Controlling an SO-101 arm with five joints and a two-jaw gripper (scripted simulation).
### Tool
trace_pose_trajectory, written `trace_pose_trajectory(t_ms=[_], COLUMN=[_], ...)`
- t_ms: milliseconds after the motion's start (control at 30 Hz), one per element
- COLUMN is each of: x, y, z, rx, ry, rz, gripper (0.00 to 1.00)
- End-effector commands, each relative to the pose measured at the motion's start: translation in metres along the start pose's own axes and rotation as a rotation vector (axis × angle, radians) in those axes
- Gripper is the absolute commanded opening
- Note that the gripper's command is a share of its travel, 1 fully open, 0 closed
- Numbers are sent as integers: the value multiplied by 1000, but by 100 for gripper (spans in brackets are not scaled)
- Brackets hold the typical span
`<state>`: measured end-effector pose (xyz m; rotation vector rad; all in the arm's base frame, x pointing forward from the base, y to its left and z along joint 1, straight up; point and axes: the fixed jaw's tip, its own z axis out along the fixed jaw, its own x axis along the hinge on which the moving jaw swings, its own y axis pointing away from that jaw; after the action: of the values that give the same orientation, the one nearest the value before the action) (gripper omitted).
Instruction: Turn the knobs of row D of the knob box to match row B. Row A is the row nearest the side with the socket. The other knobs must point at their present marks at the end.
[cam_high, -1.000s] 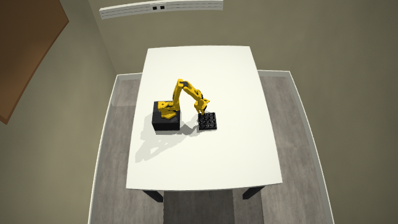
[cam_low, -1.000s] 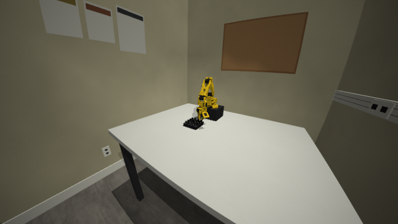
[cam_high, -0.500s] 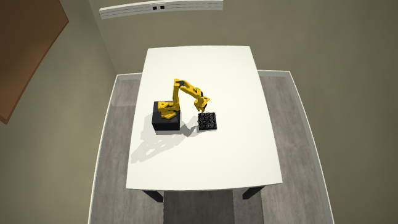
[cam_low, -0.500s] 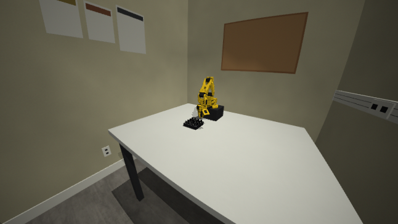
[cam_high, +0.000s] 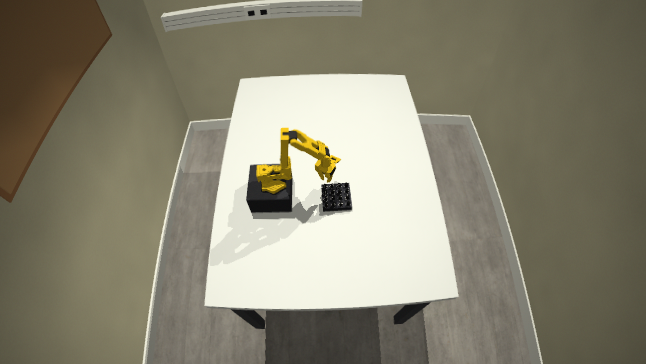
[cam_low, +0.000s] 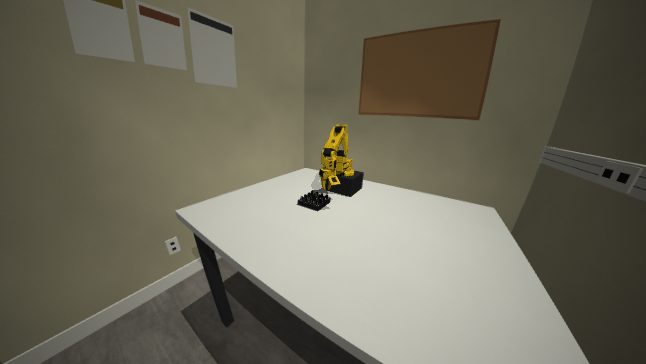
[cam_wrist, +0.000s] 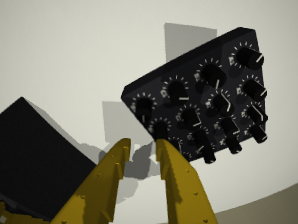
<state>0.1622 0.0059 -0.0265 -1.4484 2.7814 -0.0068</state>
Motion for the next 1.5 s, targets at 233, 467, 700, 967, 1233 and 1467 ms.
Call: trace_pose_trajectory(t_ms=[233,467,700,967,1233,1467], x=[0,-1,-2,-3,-3,-2], y=[3,2,1,0,0,-1], z=[-1,-1,-1,-1,-1,-1], rx=[-6,-6,-5,-5,-5,-5], ry=[3,2,2,2,2,2], rz=[-1,-1,-1,-1,7,88], gripper=[8,8,8,8,8,8])
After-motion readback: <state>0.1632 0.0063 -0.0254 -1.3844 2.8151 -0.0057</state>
